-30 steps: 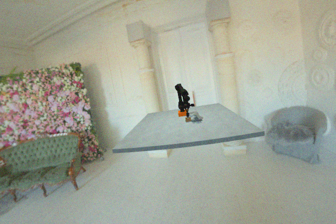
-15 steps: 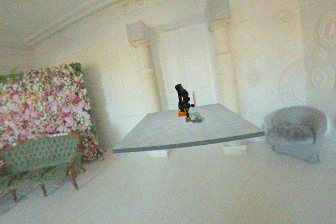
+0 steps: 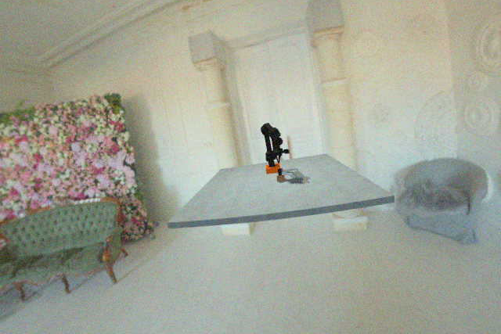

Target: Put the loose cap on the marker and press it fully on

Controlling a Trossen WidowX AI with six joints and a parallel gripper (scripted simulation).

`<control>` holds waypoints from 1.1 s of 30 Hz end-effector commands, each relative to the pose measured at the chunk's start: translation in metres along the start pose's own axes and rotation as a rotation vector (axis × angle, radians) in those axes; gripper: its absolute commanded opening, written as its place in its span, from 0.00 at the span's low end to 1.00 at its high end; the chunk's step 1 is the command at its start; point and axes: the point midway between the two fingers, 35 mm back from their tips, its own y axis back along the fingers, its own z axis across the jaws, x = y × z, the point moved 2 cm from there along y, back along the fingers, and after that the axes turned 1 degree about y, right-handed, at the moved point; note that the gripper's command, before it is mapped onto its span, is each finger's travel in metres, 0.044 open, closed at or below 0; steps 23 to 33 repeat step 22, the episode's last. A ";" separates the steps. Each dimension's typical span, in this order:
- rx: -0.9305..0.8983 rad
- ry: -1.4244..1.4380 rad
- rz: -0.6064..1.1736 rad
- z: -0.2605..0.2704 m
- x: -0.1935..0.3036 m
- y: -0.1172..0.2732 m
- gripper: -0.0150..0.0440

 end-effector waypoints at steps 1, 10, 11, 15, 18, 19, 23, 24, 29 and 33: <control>-0.004 -0.005 -0.015 0.000 0.002 0.037 0.25; -0.004 -0.005 -0.015 0.000 0.002 0.037 0.48; -0.004 -0.005 -0.015 0.000 0.002 0.037 0.52; -0.004 -0.005 -0.015 0.000 0.002 0.037 0.70; -0.004 -0.005 -0.015 0.000 0.002 0.037 0.83; -0.004 -0.005 -0.015 0.000 0.002 0.037 0.88; -0.004 -0.005 -0.015 0.000 0.002 0.037 1.00; -0.004 -0.005 -0.015 0.000 0.002 0.037 1.00; -0.004 -0.005 -0.015 0.000 0.002 0.037 1.00; -0.004 -0.005 -0.015 0.000 0.002 0.037 1.00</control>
